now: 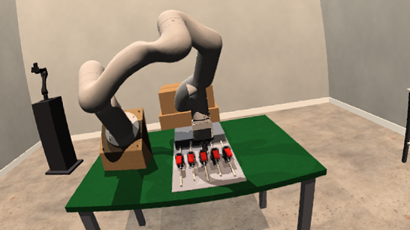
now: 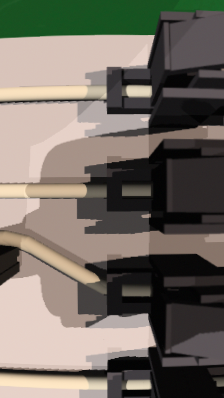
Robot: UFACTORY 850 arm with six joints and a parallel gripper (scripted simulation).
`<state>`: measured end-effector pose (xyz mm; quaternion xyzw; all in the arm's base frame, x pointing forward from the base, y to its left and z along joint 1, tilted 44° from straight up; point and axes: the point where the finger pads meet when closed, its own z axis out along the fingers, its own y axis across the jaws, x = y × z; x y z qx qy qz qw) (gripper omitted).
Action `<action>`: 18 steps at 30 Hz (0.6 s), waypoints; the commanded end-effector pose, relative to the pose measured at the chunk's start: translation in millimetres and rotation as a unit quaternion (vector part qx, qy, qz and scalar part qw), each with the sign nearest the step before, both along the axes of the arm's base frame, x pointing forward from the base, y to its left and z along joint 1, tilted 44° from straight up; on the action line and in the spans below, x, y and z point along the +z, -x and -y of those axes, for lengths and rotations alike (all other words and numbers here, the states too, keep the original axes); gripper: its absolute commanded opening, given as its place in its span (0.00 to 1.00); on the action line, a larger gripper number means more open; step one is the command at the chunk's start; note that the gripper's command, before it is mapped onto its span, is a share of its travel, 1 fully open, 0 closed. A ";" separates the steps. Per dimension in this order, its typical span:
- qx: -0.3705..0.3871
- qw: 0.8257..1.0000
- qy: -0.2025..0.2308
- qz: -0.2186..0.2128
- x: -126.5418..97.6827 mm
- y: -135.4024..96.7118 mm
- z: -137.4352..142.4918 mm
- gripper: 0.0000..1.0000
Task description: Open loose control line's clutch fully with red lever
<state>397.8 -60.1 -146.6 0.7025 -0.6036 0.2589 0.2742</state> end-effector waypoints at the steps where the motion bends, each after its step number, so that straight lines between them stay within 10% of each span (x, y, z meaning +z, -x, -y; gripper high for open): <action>1: 0.000 1.000 0.000 0.001 0.3 -0.1 -0.4 0.00; 18: 0.000 1.000 0.000 0.001 1.4 14.1 1.3 0.00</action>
